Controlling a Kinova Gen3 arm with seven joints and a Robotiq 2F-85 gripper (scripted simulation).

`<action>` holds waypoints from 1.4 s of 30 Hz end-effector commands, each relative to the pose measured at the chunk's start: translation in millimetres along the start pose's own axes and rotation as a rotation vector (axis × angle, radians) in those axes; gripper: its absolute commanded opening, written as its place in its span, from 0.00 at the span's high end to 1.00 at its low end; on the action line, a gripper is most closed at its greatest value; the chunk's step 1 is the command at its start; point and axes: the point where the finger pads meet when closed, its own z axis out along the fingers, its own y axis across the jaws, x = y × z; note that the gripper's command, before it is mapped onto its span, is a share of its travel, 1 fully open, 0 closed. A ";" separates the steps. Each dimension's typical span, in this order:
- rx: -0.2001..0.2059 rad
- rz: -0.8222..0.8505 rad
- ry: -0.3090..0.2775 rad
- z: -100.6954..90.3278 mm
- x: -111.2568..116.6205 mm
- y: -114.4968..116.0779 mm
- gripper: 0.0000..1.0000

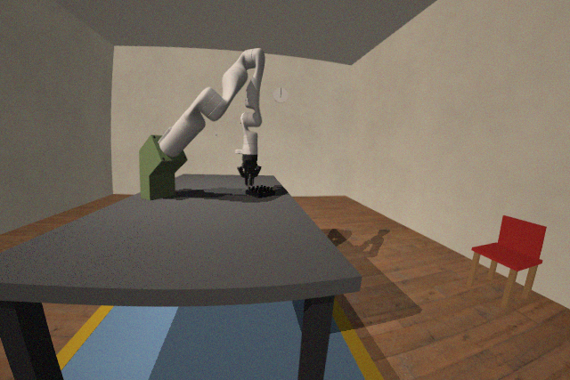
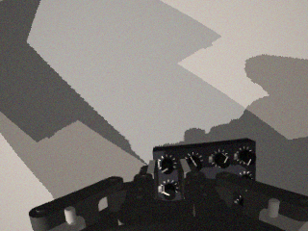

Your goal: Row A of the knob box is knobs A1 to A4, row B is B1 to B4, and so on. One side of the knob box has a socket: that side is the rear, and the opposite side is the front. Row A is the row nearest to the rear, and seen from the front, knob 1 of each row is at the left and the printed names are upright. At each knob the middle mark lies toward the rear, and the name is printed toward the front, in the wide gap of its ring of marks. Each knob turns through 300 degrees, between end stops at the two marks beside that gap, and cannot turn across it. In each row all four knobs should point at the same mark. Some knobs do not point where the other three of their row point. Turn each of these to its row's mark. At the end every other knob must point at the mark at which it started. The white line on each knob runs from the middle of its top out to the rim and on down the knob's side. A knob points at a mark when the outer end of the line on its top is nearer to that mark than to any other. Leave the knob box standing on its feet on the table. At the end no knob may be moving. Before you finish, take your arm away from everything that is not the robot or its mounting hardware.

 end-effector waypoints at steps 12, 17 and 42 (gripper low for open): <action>0.000 0.000 0.000 7.9 -0.1 0.0 0.81; 0.000 0.000 0.000 11.5 -0.1 0.0 0.81; 0.000 0.000 0.000 13.2 -0.1 0.0 0.81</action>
